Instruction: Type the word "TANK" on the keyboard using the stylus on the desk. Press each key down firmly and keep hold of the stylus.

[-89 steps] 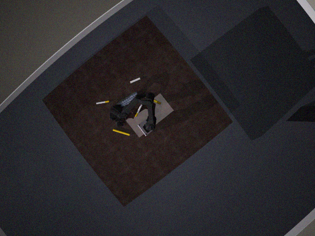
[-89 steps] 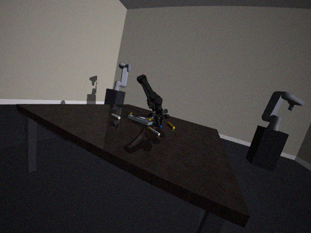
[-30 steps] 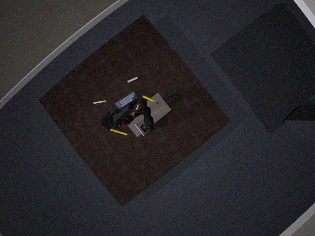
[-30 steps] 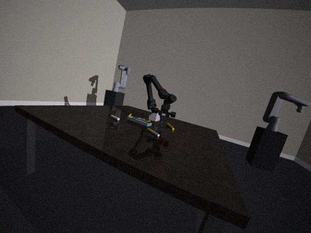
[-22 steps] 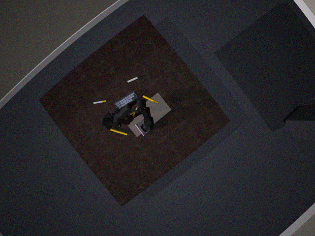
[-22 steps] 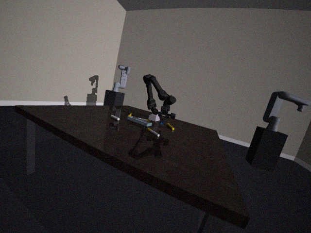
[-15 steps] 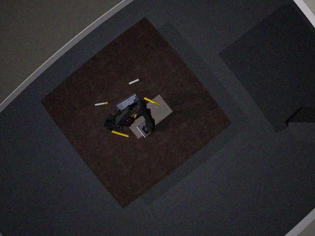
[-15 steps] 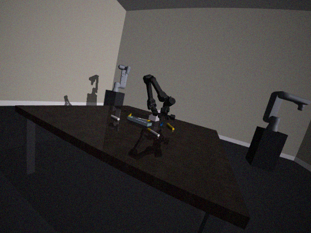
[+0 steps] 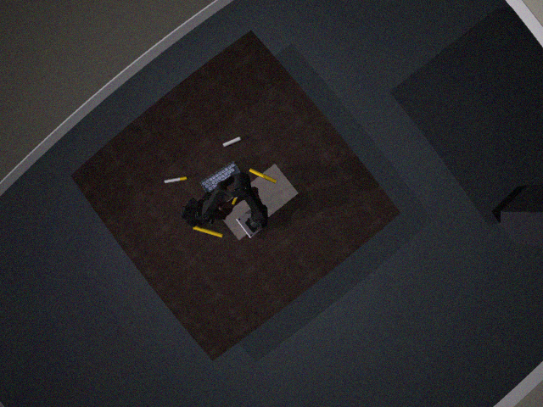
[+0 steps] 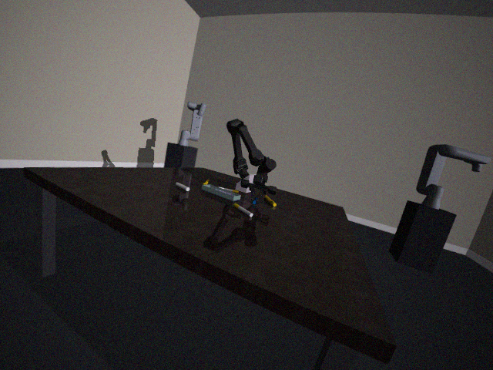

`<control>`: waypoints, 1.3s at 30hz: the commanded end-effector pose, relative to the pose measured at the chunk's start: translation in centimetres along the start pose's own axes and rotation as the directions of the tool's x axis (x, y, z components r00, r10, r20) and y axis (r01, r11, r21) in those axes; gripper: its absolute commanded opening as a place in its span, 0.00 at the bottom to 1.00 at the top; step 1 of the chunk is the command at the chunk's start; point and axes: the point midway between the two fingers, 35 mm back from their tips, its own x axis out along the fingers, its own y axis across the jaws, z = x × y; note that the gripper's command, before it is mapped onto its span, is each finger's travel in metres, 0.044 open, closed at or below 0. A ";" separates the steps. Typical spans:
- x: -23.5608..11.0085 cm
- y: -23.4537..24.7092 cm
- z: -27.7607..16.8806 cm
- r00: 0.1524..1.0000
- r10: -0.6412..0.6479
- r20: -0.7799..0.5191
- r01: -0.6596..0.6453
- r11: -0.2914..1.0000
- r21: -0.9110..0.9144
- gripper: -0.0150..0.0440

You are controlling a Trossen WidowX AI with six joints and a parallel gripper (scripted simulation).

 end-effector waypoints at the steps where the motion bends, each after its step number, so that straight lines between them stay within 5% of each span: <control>1: 0.0 0.0 0.0 1.000 0.000 0.000 0.000 1.000 0.000 0.30; 6: 0.0 0.0 0.0 1.000 0.000 0.000 0.000 1.000 0.000 0.51; 22: -4.8 0.1 3.2 1.000 0.000 0.008 0.000 1.000 0.003 0.51; 30: -3.3 1.3 2.0 0.915 0.029 -0.402 -0.050 0.998 -0.042 0.51; 39: -5.2 0.3 1.3 0.581 0.004 -0.814 -0.013 1.000 -0.004 0.51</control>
